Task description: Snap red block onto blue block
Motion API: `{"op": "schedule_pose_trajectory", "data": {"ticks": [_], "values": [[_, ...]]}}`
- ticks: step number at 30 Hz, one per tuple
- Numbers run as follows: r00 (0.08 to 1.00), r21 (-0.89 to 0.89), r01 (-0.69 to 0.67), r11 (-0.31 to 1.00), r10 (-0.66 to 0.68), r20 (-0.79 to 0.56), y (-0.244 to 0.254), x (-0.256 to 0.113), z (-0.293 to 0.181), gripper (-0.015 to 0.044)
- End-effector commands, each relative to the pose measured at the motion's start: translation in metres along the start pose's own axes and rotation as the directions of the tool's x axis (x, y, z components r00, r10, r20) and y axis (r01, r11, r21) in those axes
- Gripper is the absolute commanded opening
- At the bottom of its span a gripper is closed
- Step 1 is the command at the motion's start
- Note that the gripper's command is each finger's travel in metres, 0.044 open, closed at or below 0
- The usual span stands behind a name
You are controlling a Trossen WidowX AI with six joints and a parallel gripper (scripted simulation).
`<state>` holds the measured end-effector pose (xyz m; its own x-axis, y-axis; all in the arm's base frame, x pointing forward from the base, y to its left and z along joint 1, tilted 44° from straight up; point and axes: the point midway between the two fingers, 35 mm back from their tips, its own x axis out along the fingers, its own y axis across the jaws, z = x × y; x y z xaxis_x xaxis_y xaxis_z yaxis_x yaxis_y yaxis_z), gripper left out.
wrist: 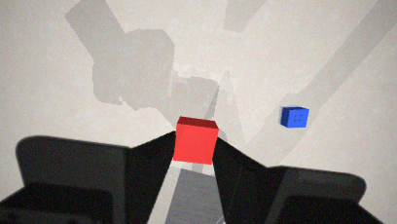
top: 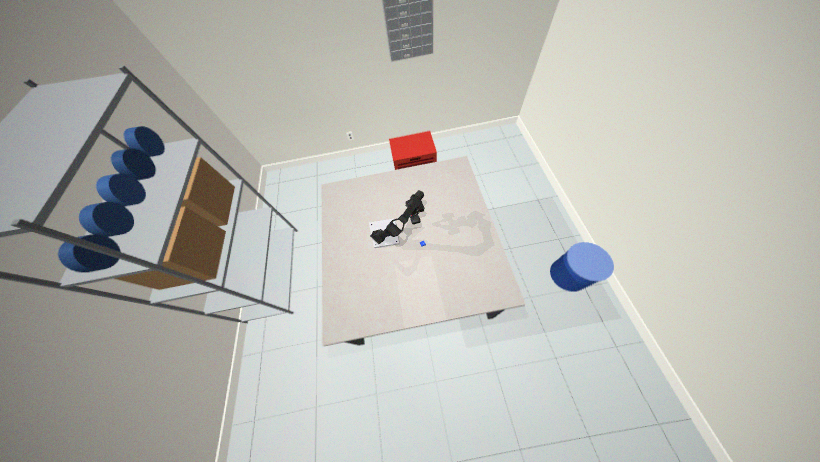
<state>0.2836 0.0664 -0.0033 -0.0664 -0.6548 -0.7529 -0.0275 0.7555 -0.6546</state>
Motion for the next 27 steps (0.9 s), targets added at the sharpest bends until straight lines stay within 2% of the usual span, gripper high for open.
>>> {"op": "schedule_pose_trajectory", "data": {"ticks": [1,27], "values": [[1.000,-0.026,-0.005,1.000,0.005,0.004,-0.017,0.004,0.005,0.0000],[1.000,-0.154,0.020,0.988,-0.018,0.013,-0.133,0.034,0.018,0.0000]]}}
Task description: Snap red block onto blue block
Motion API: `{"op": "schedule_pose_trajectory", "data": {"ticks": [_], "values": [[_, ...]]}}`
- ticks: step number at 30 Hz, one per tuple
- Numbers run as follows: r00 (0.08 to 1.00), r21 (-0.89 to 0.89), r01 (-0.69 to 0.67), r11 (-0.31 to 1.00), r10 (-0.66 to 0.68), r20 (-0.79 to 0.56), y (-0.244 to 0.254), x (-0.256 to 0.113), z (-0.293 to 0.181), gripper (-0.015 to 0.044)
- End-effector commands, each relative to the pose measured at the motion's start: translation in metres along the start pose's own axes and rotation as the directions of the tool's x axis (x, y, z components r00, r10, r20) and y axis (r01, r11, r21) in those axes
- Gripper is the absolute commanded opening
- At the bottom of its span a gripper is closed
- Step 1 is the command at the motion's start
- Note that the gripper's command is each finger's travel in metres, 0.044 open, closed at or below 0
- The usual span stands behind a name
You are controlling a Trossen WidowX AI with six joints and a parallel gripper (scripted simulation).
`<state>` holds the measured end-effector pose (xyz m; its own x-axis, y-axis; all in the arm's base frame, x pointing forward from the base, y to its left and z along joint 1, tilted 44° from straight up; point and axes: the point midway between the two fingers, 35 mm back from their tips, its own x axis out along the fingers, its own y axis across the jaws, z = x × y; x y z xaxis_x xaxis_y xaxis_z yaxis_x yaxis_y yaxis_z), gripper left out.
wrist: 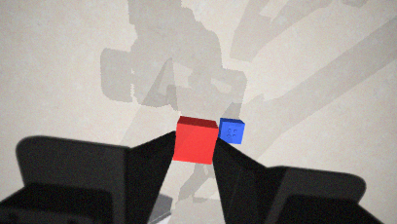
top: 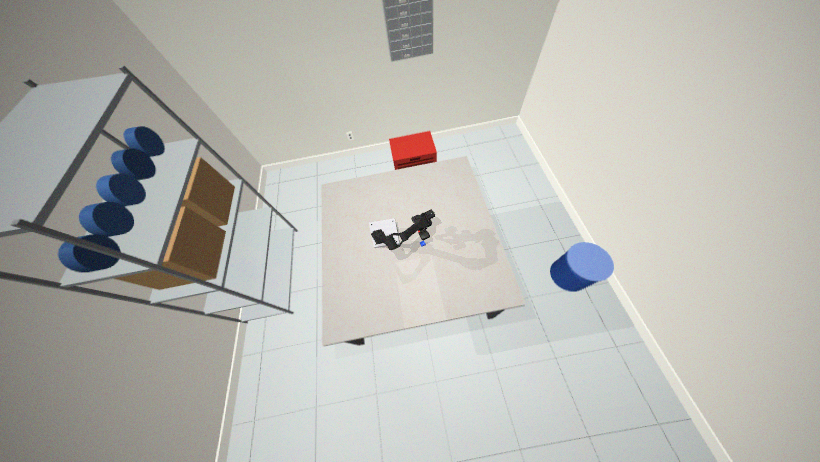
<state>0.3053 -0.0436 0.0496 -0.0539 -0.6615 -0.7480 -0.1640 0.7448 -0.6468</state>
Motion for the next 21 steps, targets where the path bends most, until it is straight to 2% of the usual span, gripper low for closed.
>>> {"op": "schedule_pose_trajectory", "data": {"ticks": [1,9,21], "values": [[1.000,-0.023,0.012,1.000,-0.012,-0.001,-0.019,0.005,-0.005,0.0000],[0.999,-0.057,0.033,0.998,-0.034,-0.013,-0.051,0.015,-0.016,0.0000],[0.999,-0.057,0.035,0.998,-0.036,-0.013,-0.053,0.038,-0.017,0.0000]]}}
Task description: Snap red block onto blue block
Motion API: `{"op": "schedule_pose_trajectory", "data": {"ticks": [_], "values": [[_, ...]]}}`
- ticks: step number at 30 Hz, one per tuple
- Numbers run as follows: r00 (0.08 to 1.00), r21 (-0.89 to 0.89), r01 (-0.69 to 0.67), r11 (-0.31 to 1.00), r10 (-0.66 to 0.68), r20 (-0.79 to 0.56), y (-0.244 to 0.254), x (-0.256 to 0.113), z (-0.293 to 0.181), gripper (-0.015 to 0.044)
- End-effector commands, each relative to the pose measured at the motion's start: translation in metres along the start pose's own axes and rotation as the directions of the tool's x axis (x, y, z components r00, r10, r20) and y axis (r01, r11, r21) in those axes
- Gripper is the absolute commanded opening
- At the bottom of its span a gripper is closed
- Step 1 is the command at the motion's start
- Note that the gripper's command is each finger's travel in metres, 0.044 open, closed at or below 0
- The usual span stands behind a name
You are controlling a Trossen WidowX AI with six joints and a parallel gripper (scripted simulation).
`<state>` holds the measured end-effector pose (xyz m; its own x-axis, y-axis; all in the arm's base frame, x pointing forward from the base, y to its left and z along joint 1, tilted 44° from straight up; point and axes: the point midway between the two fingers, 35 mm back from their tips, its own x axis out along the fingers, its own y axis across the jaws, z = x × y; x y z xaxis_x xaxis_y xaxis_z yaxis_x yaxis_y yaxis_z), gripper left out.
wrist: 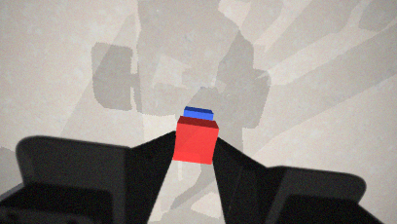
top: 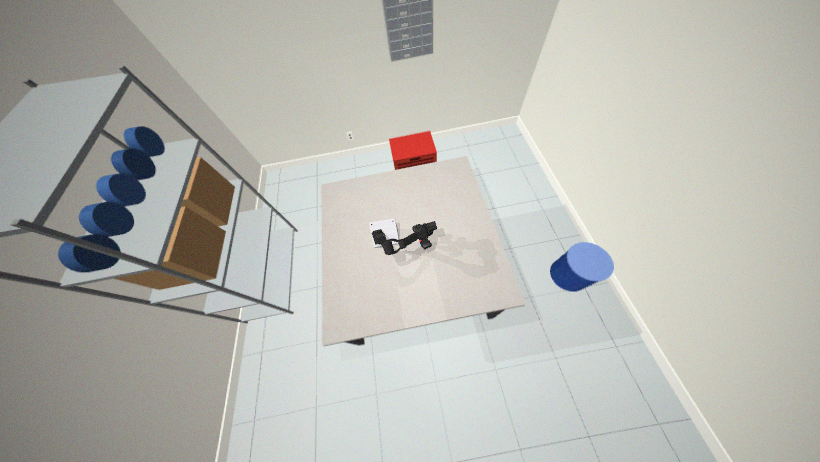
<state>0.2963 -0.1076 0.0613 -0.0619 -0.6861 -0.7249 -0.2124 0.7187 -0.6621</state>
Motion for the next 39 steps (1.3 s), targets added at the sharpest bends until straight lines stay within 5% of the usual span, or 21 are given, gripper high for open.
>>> {"op": "schedule_pose_trajectory", "data": {"ticks": [1,39], "values": [[1.000,-0.010,0.004,1.000,-0.004,0.000,0.000,0.005,0.000,0.0000],[1.000,-0.005,0.002,1.000,-0.002,0.002,-0.001,0.021,0.000,0.0000]]}}
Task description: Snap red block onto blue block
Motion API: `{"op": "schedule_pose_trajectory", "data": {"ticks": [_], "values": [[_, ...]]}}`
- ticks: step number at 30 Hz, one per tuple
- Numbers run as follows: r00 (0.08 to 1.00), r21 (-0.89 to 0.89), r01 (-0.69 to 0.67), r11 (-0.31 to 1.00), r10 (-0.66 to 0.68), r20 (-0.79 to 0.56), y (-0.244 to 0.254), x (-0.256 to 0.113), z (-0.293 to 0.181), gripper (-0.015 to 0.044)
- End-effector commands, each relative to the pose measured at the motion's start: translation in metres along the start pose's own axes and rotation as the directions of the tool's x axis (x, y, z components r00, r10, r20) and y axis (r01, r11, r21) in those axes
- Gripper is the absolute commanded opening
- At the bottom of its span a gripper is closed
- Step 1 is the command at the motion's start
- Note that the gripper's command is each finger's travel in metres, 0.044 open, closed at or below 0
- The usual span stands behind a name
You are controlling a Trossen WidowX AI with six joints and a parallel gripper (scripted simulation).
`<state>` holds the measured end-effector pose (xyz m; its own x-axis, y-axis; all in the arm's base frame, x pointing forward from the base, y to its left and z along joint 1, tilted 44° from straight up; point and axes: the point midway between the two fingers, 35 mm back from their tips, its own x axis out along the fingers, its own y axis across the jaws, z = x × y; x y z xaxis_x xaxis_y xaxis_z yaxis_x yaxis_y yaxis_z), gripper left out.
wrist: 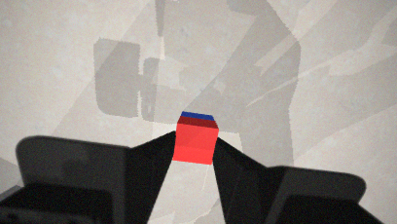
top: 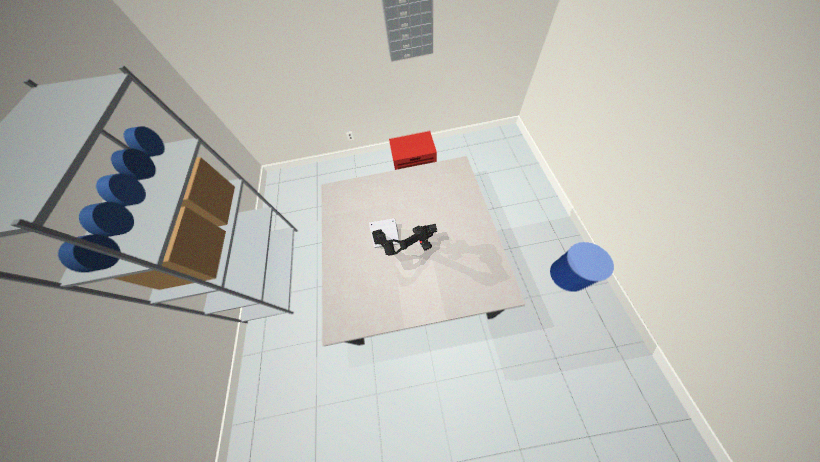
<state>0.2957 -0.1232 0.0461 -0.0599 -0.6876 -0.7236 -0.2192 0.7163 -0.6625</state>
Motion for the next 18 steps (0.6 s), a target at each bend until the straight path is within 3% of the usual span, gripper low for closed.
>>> {"op": "schedule_pose_trajectory", "data": {"ticks": [1,9,18], "values": [[1.000,0.002,0.000,1.000,0.000,0.000,-0.0002,-0.0002,-0.0001,0.0000],[1.000,0.002,0.000,1.000,0.000,0.000,-0.0002,-0.0002,-0.0001,0.0210],[1.000,0.002,-0.001,1.000,0.001,0.001,-0.0001,-0.0029,0.0005,0.0220]]}}
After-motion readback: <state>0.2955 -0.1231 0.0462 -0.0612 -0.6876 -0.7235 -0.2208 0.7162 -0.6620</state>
